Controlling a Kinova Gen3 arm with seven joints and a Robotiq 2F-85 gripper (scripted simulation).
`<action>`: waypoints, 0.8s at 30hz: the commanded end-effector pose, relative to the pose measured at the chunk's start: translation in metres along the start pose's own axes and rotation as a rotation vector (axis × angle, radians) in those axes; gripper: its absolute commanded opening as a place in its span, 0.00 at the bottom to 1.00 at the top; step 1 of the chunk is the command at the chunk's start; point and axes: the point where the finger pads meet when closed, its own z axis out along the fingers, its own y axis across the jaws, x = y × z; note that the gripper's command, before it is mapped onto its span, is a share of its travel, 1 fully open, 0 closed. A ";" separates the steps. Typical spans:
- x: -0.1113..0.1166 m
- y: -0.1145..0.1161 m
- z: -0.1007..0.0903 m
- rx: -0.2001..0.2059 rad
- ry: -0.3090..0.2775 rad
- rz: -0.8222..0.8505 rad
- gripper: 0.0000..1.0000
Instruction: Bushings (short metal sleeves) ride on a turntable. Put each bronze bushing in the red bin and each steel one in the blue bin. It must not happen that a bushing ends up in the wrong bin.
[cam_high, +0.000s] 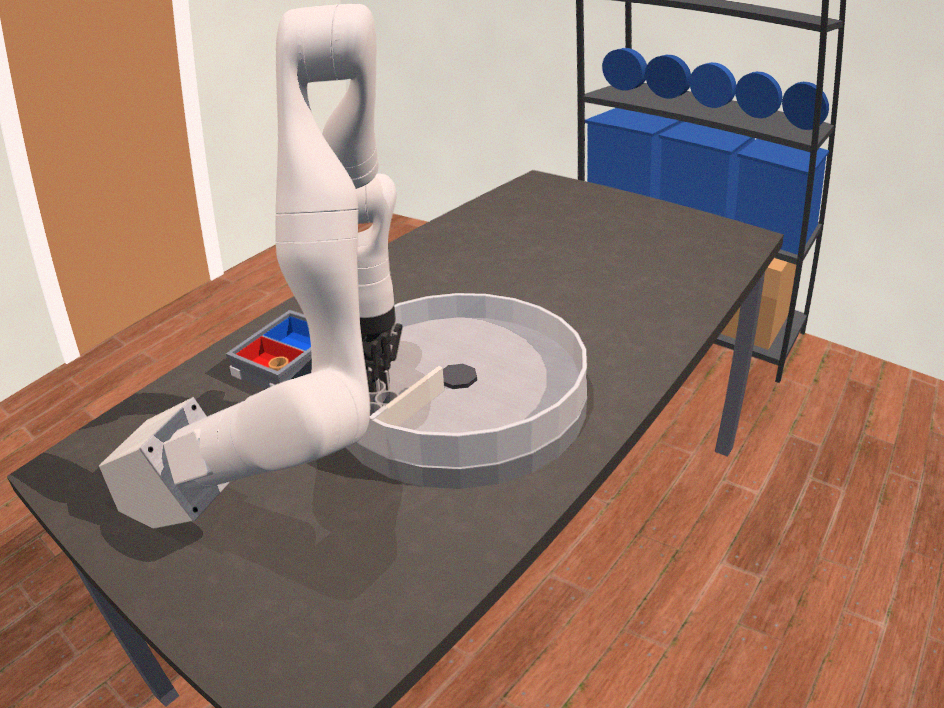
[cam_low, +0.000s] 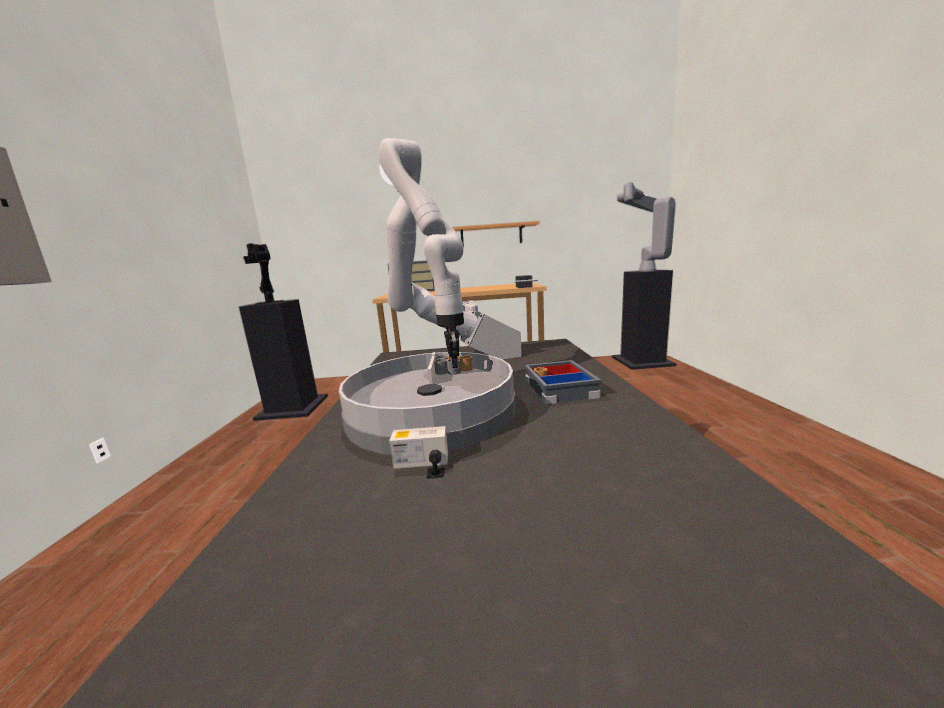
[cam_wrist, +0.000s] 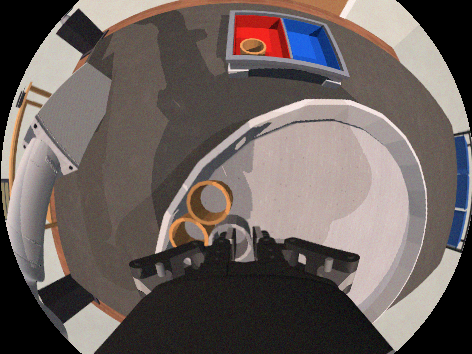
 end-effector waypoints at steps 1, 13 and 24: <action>0.000 0.000 0.000 0.000 0.000 0.000 0.18; 0.000 0.000 0.000 0.000 0.000 0.000 0.00; 0.001 0.003 -0.001 -0.006 0.002 0.000 0.00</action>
